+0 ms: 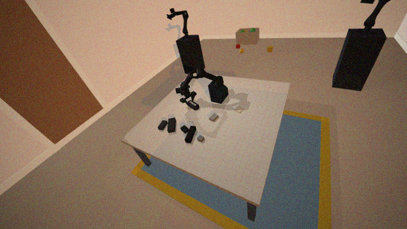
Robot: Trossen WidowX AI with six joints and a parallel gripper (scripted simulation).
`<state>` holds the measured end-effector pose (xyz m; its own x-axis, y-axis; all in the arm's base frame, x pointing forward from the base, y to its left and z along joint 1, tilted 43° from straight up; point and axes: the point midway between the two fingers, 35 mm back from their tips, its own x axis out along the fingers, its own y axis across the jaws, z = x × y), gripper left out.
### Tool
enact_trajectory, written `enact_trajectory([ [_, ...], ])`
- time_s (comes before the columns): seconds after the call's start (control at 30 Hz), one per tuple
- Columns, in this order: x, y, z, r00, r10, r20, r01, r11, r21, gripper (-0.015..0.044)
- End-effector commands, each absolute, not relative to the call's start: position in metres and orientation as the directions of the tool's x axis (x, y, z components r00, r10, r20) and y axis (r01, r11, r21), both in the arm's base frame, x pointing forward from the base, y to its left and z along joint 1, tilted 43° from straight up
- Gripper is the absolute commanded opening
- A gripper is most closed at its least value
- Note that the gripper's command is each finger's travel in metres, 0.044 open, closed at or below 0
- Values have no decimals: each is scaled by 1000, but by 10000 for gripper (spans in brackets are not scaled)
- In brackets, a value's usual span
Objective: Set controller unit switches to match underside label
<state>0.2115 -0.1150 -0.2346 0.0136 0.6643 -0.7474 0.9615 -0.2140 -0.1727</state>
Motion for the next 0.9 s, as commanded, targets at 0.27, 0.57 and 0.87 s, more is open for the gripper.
enact_trajectory([
  [0.27,212,-116,-232,16,665,-746,960,-218,-174,335],
  [0.57,212,-119,-226,16,665,-746,960,-218,-174,335],
  [0.87,213,-122,-219,16,665,-747,960,-218,-175,335],
])
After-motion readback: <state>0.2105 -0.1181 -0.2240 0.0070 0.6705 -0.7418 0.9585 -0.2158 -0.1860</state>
